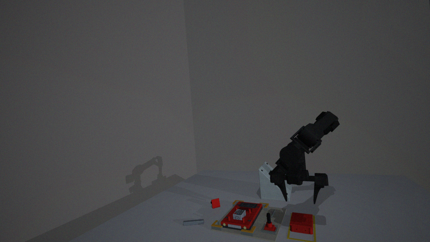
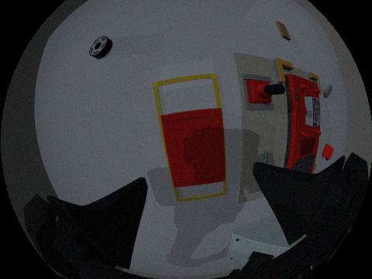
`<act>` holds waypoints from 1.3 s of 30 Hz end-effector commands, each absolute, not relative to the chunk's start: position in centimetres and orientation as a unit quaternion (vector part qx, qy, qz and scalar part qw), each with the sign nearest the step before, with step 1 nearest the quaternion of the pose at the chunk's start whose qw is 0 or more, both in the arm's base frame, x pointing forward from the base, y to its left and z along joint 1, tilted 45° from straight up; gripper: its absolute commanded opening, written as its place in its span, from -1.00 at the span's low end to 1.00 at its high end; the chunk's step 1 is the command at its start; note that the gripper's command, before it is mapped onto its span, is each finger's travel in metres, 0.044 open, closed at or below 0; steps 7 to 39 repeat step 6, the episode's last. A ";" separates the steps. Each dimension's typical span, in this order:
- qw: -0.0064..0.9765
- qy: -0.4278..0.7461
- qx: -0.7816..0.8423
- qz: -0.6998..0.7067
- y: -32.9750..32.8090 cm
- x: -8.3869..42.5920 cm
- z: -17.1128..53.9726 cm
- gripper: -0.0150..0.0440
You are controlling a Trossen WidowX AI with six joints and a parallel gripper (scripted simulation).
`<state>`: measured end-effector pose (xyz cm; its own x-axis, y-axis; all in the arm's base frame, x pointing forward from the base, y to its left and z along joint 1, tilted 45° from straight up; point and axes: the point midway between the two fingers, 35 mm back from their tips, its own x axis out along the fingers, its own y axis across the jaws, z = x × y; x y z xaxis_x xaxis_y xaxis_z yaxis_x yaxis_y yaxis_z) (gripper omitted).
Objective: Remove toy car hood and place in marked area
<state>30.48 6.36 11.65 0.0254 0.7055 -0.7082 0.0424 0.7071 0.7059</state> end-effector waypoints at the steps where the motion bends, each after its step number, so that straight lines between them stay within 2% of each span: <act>1: 0.656 0.651 0.285 0.253 6.3 30.5 11.7 1.00; 39: 0.656 0.651 0.285 0.253 6.3 30.5 11.7 1.00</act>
